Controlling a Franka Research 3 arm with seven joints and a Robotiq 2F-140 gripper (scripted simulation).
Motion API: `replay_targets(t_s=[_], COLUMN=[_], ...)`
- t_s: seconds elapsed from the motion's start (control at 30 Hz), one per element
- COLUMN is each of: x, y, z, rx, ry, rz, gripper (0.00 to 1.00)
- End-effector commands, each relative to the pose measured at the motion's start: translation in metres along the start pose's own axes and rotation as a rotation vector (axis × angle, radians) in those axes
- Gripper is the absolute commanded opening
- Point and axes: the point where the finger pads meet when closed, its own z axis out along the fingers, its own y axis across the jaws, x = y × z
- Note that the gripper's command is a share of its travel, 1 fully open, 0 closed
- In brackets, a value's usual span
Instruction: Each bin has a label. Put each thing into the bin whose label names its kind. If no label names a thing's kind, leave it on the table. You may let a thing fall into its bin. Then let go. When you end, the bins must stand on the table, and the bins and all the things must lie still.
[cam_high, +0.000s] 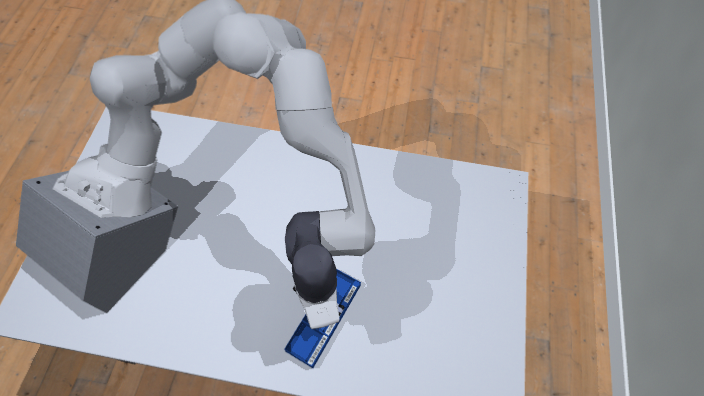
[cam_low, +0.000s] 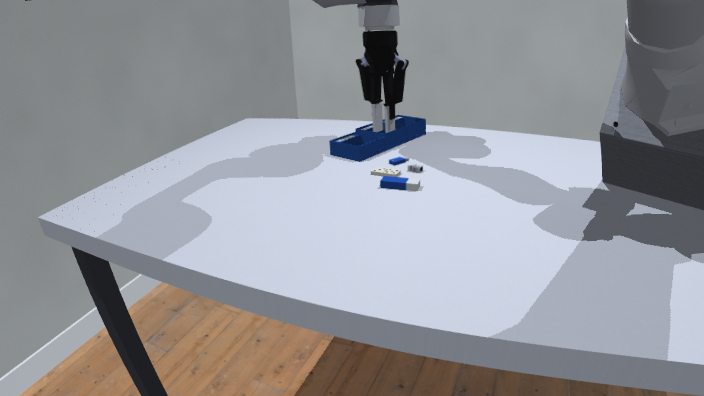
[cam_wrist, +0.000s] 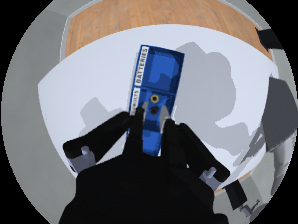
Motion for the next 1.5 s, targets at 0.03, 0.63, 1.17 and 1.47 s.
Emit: replay_targets(t_s=[0.03,0.63,1.17,1.47], x=[-0.002,-0.002,-0.002,-0.002], y=[-0.001,-0.001,-0.001,-0.001], z=[0.002,-0.009,-0.028,-0.034], rx=[0.001,0.001,0.001,0.001], ry=[-0.001,-0.001,-0.001,-0.001], rz=[-0.003,-0.003,-0.003,-0.003], gripper=[0.19,0.19,0.19,0.19])
